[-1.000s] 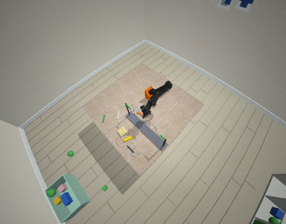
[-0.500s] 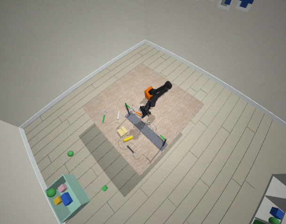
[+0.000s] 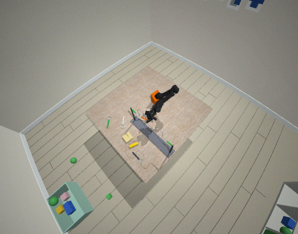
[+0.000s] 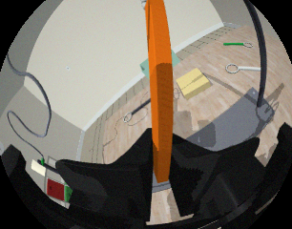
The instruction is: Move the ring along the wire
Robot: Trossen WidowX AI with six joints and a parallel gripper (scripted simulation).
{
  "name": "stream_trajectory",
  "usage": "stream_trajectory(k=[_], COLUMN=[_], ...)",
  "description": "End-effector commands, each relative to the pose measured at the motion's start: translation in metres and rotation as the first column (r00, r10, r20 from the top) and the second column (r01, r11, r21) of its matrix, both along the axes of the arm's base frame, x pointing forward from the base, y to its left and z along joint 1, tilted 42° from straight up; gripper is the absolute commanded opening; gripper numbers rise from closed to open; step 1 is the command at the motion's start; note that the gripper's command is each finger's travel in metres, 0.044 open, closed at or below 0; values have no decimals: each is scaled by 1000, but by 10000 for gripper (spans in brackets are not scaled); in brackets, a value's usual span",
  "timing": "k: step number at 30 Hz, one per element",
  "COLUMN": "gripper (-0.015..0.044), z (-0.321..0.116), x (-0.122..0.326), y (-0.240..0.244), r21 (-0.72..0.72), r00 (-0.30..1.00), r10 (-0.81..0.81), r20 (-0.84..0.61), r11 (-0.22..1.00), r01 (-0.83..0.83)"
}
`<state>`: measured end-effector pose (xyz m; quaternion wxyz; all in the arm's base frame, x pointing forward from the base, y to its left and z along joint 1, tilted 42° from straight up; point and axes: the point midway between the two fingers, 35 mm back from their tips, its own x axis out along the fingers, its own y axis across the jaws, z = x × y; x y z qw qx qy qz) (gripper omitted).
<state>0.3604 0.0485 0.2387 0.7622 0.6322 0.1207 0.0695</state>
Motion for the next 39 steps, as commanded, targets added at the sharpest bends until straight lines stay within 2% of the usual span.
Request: stream_trajectory(k=[1,39], gripper=[-150,-150], z=[-13,-81], x=[1,2], y=[-2,-34], r21=[-52,-495], r00=[1000,996], r10=[-10,-69], r20=[-20,-61], r11=[999,868], r01=[9,30])
